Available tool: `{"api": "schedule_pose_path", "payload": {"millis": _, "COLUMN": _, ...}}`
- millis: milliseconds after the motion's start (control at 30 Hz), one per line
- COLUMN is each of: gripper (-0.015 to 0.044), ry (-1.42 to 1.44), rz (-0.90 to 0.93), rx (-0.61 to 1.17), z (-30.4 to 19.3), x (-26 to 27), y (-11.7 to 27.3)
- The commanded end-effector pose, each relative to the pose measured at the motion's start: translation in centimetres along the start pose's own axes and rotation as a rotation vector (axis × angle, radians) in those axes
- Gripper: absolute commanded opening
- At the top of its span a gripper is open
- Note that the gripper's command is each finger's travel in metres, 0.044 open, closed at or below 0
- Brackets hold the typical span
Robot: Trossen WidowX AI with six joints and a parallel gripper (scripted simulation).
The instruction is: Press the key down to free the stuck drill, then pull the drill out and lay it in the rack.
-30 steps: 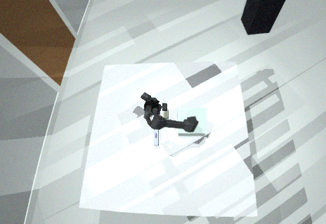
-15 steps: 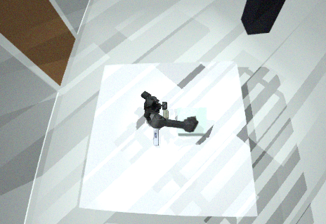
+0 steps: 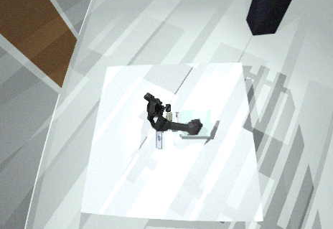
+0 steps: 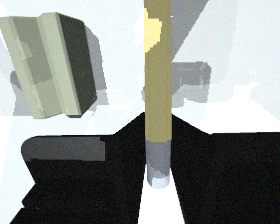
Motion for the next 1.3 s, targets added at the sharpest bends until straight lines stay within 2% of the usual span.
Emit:
{"api": "schedule_pose_path", "payload": {"millis": 0, "gripper": 0.0, "ry": 0.004, "rz": 0.002, "rx": 0.004, "z": 0.0, "x": 0.0, "y": 0.3}}
{"api": "schedule_pose_path", "payload": {"millis": 1267, "gripper": 0.0, "ry": 0.004, "rz": 0.002, "rx": 0.005, "z": 0.3, "x": 0.1, "y": 2.4}}
Point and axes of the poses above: the point midway between the two fingers, 35 mm back from their tips, its own y axis back along the fingers, its own x axis across the jaws, z = x × y, the point moved 3 cm from there along y, back along the fingers, and after that the axes turned 3 degrees about y, right-handed, at the moved point
